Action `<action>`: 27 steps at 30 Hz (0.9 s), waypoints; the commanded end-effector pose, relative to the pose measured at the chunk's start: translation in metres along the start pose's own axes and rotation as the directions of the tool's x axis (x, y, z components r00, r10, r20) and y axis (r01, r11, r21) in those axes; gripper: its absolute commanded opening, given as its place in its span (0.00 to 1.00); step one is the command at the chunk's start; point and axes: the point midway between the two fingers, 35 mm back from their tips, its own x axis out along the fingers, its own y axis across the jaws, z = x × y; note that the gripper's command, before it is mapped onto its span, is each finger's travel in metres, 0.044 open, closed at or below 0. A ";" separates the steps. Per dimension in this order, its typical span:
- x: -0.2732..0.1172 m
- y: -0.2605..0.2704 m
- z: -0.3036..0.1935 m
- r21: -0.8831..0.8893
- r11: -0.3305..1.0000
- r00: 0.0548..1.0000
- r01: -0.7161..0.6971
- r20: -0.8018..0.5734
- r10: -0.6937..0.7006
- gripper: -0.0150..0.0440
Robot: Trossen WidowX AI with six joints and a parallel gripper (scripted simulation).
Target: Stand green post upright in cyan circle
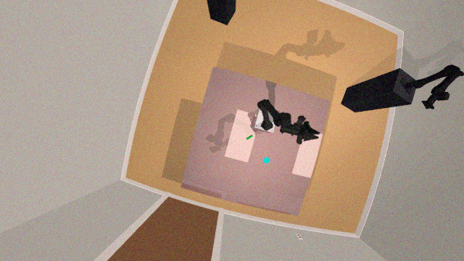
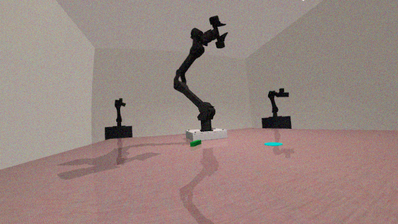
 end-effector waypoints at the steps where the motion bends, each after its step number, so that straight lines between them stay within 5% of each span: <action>1: 0.002 -0.003 -0.059 0.088 0.995 0.979 0.054 -0.200 -0.035 0.65; 12: -0.052 -0.013 -0.209 0.222 0.915 0.725 0.336 -0.681 -0.102 0.65; 27: -0.222 -0.004 -0.333 0.041 0.620 0.080 0.783 -0.996 -0.034 0.65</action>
